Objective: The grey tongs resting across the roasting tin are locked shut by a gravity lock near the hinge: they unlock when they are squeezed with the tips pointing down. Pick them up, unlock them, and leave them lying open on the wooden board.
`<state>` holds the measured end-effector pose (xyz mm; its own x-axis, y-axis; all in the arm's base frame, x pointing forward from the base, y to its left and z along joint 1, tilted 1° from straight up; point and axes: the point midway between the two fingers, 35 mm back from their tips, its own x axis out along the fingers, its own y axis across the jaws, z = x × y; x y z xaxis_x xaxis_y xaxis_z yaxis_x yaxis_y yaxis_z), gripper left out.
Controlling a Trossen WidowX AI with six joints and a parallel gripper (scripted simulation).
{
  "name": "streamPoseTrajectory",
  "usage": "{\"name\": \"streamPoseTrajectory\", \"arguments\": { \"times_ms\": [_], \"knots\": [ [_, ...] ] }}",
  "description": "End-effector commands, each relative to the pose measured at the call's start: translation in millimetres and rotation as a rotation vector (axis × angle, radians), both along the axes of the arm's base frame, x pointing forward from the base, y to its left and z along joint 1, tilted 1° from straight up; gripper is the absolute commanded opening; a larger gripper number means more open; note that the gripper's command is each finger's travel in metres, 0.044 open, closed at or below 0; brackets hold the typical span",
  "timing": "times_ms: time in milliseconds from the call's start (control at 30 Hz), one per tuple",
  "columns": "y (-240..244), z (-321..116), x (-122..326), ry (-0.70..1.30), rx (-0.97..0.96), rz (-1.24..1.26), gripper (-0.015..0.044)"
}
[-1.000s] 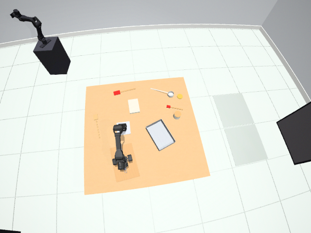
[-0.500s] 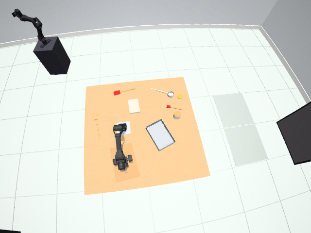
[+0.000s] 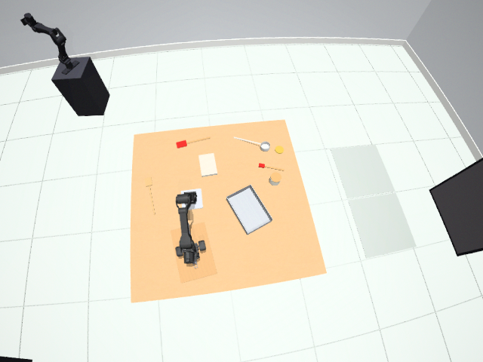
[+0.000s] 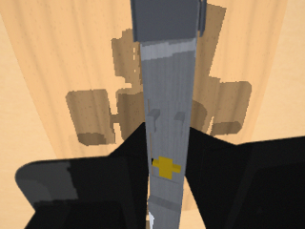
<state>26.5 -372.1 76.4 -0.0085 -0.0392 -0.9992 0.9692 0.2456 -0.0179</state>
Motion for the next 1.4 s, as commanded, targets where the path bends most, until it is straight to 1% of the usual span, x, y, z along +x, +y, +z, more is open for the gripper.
{"name": "streamPoseTrajectory", "arguments": {
  "times_ms": [0,467,500,600,667,833,967,1033,1233,1367],
  "knots": [
    [0,0,0,0.000,0.000,0.000,0.0060],
    [0,0,0,0.000,0.000,0.000,0.0427],
    [0,0,0,0.000,0.000,0.000,0.0440],
    [0,2,3,0.000,0.000,0.000,0.0440],
    [-1,11,15,-0.001,0.000,0.000,0.0440],
    [7,57,80,-0.008,-0.007,0.010,0.0440],
    [30,96,129,-0.011,-0.003,0.006,0.0440],
    [40,109,144,-0.010,0.000,0.004,0.0440],
    [42,114,146,-0.013,-0.005,0.005,0.0440],
    [46,145,144,-0.044,-0.064,0.007,0.0440]
  ]
}}
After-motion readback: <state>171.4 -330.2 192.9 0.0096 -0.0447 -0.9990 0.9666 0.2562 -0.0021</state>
